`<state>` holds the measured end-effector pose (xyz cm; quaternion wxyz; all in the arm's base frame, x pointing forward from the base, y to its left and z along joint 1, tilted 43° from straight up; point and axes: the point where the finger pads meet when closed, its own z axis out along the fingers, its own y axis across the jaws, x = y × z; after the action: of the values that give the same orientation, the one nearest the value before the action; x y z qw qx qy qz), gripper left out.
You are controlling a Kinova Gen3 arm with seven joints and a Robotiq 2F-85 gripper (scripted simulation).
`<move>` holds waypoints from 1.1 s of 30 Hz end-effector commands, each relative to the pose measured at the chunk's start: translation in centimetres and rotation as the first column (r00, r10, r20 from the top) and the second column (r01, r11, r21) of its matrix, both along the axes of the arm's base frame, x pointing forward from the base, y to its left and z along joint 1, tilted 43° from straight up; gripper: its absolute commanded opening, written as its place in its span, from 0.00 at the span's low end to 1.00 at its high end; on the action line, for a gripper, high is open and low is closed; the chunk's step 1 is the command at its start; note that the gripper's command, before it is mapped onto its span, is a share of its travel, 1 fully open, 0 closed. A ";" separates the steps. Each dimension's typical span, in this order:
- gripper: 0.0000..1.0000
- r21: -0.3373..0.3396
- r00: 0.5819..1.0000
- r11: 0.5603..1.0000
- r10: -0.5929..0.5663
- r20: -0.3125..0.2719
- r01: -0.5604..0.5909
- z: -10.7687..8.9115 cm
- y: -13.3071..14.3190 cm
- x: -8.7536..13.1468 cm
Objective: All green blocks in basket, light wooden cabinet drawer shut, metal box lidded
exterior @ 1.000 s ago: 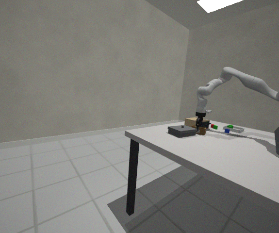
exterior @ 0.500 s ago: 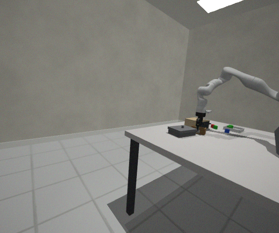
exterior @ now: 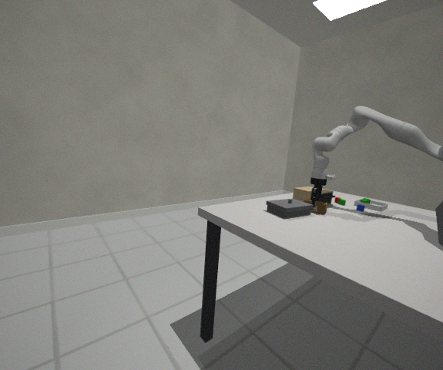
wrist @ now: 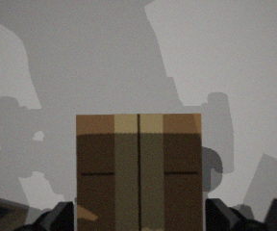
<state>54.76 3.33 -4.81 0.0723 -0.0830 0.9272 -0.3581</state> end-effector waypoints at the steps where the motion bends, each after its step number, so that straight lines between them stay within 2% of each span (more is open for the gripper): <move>1: 0.83 0.002 1.000 1.000 0.002 0.011 -0.002 0.8 0.5 0.2; 9: 0.83 0.001 1.000 1.000 0.002 0.011 -0.002 2.0 1.6 -0.1; 23: 0.83 0.002 1.000 1.000 0.005 0.010 -0.005 6.5 5.6 -1.2; 25: 0.83 0.002 1.000 1.000 0.005 0.010 -0.005 6.5 5.6 -1.2; 33: 0.83 0.001 1.000 1.000 0.006 0.009 -0.006 9.1 7.8 -1.9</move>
<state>52.97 9.84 3.10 0.0748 -0.0817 0.9256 -0.3619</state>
